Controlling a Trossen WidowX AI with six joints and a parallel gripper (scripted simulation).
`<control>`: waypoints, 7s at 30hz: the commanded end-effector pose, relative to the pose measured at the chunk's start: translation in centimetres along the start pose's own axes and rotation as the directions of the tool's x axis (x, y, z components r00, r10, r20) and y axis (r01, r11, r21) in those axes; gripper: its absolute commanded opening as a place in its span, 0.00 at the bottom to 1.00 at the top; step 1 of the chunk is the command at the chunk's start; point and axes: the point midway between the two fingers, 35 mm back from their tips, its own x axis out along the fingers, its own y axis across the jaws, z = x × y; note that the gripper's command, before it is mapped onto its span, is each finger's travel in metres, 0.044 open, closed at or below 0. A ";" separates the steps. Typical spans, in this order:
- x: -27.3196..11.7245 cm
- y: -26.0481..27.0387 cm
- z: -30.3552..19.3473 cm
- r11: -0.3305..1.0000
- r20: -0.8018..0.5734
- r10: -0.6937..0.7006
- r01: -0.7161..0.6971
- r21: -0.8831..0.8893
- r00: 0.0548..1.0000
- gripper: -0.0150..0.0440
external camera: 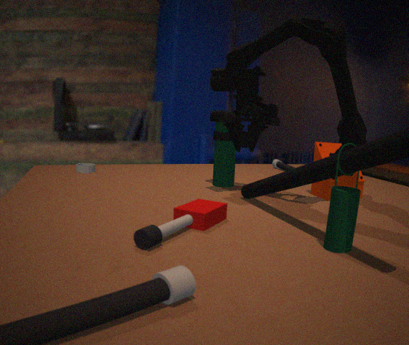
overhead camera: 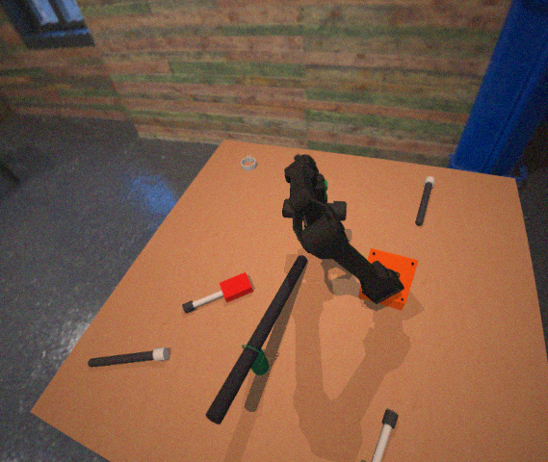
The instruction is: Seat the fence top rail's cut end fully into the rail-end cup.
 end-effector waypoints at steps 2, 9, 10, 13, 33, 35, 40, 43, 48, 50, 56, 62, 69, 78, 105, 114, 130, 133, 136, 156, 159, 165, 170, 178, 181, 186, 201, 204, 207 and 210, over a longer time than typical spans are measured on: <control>0.0 -0.4 0.0 0.999 0.001 -0.001 0.001 0.033 1.000 0.25; 0.0 -0.9 0.0 0.996 0.001 -0.002 0.001 0.091 1.000 0.25; 0.0 -1.0 0.0 0.995 0.001 -0.002 0.001 0.099 1.000 0.25; 0.0 -1.3 -0.1 0.991 0.001 -0.002 0.002 0.136 1.000 0.25; 0.0 -2.1 -0.2 0.976 0.001 -0.002 0.002 0.220 1.000 0.25; 0.0 -2.0 -0.2 0.977 0.001 -0.002 0.002 0.214 1.000 0.25; 0.0 -1.9 -0.2 0.979 0.001 -0.002 0.002 0.202 1.000 0.25; 0.0 -2.0 -0.2 0.977 0.002 -0.001 0.001 0.211 1.000 0.25; 0.0 -2.0 -0.2 0.977 0.002 -0.001 0.001 0.211 1.000 0.25; 0.0 -2.0 -0.2 0.977 0.002 -0.001 0.001 0.211 1.000 0.25; 0.0 -2.0 -0.2 0.977 0.002 -0.001 0.001 0.211 1.000 0.48; -0.2 -2.0 0.0 0.977 0.002 -0.001 0.001 0.211 1.000 0.74; -2.6 -2.6 2.2 0.977 0.002 -0.001 0.001 0.214 1.000 1.00; -4.8 -3.1 4.4 0.937 -0.001 -0.056 0.052 0.344 0.998 1.00; -12.8 -3.7 15.2 -0.071 -0.010 -0.486 -0.028 0.997 0.874 1.00; -9.5 -5.4 16.7 -0.616 0.022 -0.309 -0.218 0.757 0.951 1.00; -3.9 -7.2 19.8 -0.977 0.010 -0.002 0.000 -0.212 1.000 1.00; -3.9 -7.2 19.8 -0.977 0.010 -0.002 0.000 -0.212 1.000 1.00; -3.9 -7.2 19.8 -0.977 0.010 -0.002 0.000 -0.212 1.000 1.00; 1.1 -7.2 19.9 -0.977 0.011 -0.003 -0.001 -0.211 1.000 1.00; 1.2 -7.2 19.9 -0.977 0.011 -0.003 -0.001 -0.211 1.000 1.00; 2.0 -7.3 19.8 -0.977 0.009 -0.003 -0.001 -0.211 1.000 1.00; 2.8 -7.4 19.8 -0.977 0.009 -0.003 -0.001 -0.211 1.000 1.00; 4.1 -7.4 19.8 -0.977 0.008 -0.003 -0.001 -0.211 1.000 1.00; 4.6 -7.4 19.8 -0.977 0.009 -0.003 -0.001 -0.211 1.000 1.00; 5.4 -7.4 19.9 -0.978 0.009 -0.003 -0.001 -0.211 1.000 1.00; 7.1 -7.3 20.0 -0.978 0.013 -0.004 -0.001 -0.211 1.000 0.87; 7.1 -7.3 20.0 -0.978 0.013 -0.004 -0.001 -0.211 1.000 0.73; 7.1 -7.3 20.0 -0.978 0.013 -0.004 -0.001 -0.211 1.000 0.63; 7.1 -7.3 20.0 -0.978 0.013 -0.004 -0.001 -0.211 1.000 0.60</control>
